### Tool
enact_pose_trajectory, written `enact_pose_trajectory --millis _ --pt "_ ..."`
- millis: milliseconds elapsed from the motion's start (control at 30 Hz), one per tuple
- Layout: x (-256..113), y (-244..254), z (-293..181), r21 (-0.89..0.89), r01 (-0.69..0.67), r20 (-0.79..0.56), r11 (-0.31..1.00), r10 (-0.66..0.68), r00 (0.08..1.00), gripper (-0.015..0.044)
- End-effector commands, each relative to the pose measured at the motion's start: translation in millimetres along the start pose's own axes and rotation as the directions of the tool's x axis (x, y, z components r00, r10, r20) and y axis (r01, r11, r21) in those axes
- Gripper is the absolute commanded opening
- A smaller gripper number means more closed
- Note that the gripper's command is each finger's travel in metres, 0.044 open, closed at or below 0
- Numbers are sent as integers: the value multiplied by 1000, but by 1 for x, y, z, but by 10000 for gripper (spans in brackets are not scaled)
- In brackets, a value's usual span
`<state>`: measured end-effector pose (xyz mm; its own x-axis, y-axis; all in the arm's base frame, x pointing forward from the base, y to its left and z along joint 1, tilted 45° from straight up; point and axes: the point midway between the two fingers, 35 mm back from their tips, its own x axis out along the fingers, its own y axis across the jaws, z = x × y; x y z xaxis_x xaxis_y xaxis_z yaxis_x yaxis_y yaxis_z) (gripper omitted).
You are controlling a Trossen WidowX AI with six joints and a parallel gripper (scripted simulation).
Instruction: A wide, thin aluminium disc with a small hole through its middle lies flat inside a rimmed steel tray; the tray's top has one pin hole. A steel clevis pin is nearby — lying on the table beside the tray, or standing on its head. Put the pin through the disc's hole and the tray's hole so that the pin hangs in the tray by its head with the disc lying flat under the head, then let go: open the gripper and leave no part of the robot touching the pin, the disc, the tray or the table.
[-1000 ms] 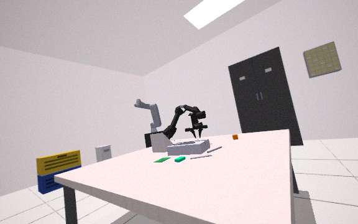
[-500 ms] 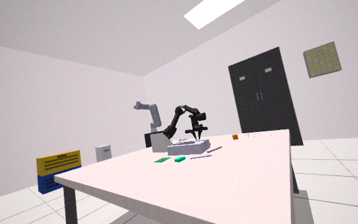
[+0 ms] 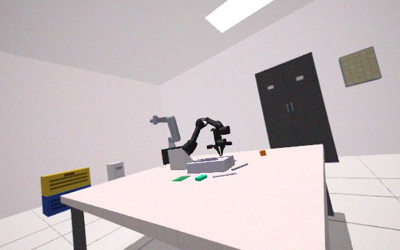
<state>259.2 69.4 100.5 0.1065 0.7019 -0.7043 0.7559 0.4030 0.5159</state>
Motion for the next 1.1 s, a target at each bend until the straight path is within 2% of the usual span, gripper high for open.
enact_pose_trajectory --millis 0,133,367,567,1067 --pt "-4 0 0 2 -2 -2 1000 2 1000 0" --pt "-15 0 0 2 -2 -2 1000 2 1000 0" --pt "-9 -3 1 5 30 19 1000 -30 999 0" --pt "-2 -9 4 11 141 119 990 -142 983 0" --pt "4 -24 7 131 301 311 945 -327 892 0"
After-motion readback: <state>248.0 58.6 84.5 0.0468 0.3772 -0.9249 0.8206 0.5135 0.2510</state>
